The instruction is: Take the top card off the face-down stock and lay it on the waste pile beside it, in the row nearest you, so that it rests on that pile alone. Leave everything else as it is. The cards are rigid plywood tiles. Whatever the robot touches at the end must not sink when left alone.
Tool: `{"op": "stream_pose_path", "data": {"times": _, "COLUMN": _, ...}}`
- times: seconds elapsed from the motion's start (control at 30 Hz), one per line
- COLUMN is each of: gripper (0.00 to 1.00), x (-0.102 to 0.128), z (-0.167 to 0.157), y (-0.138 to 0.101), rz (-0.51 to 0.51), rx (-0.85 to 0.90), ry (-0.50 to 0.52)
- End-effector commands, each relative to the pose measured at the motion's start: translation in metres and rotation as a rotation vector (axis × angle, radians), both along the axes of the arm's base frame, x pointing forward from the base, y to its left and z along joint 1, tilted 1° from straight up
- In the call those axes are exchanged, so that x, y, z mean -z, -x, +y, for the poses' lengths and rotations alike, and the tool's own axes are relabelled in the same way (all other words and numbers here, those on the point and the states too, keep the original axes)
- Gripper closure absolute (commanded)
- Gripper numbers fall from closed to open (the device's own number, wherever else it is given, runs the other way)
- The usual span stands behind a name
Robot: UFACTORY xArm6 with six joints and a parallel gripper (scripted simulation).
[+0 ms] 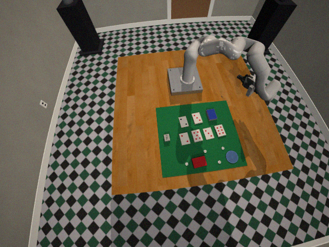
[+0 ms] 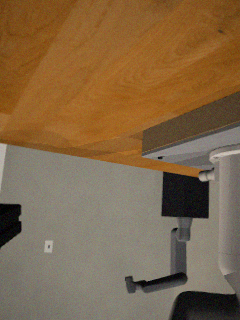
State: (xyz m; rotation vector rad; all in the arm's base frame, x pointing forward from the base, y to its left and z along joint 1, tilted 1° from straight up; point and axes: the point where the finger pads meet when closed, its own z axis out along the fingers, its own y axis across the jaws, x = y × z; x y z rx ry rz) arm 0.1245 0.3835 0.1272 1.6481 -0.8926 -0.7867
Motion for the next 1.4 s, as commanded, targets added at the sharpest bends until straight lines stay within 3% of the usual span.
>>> {"op": "stream_pose_path", "data": {"times": 0.0, "gripper": 0.99, "x": -0.001, "z": 0.001, "y": 0.000, "rz": -0.002, "rx": 0.000, "ry": -0.004}}
{"op": "stream_pose_path", "data": {"times": 0.53, "gripper": 0.99, "x": -0.001, "z": 0.001, "y": 0.000, "rz": -0.002, "rx": 0.000, "ry": -0.004}}
{"op": "stream_pose_path", "data": {"times": 0.57, "gripper": 0.00, "x": -0.001, "z": 0.001, "y": -0.001, "rz": -0.003, "rx": 0.000, "ry": -0.003}}
{"op": "stream_pose_path", "data": {"times": 0.73, "gripper": 0.00, "x": 0.005, "z": -0.003, "y": -0.010, "rz": -0.075, "rx": 0.045, "ry": 0.031}}
{"op": "stream_pose_path", "data": {"times": 0.87, "gripper": 0.00, "x": 0.022, "z": -0.017, "y": -0.037, "rz": -0.270, "rx": 0.178, "ry": 0.128}}
{"op": "stream_pose_path", "data": {"times": 0.97, "gripper": 0.00, "x": 0.027, "z": -0.023, "y": -0.047, "rz": -0.338, "rx": 0.228, "ry": 0.163}}
{"op": "stream_pose_path", "data": {"times": 1.0, "gripper": 0.00, "x": 0.033, "z": -0.030, "y": -0.059, "rz": -0.402, "rx": 0.279, "ry": 0.198}}
{"op": "stream_pose_path", "data": {"times": 1.1, "gripper": 0.00, "x": 0.033, "z": -0.030, "y": -0.059, "rz": -0.410, "rx": 0.284, "ry": 0.202}}
{"op": "stream_pose_path", "data": {"times": 1.17, "gripper": 0.00, "x": 0.045, "z": -0.048, "y": -0.085, "rz": -0.544, "rx": 0.399, "ry": 0.278}}
{"op": "stream_pose_path", "data": {"times": 1.33, "gripper": 0.00, "x": 0.051, "z": -0.059, "y": -0.099, "rz": -0.648, "rx": 0.493, "ry": 0.335}}
{"op": "stream_pose_path", "data": {"times": 1.37, "gripper": 0.00, "x": 0.056, "z": -0.072, "y": -0.113, "rz": -0.708, "rx": 0.555, "ry": 0.373}}
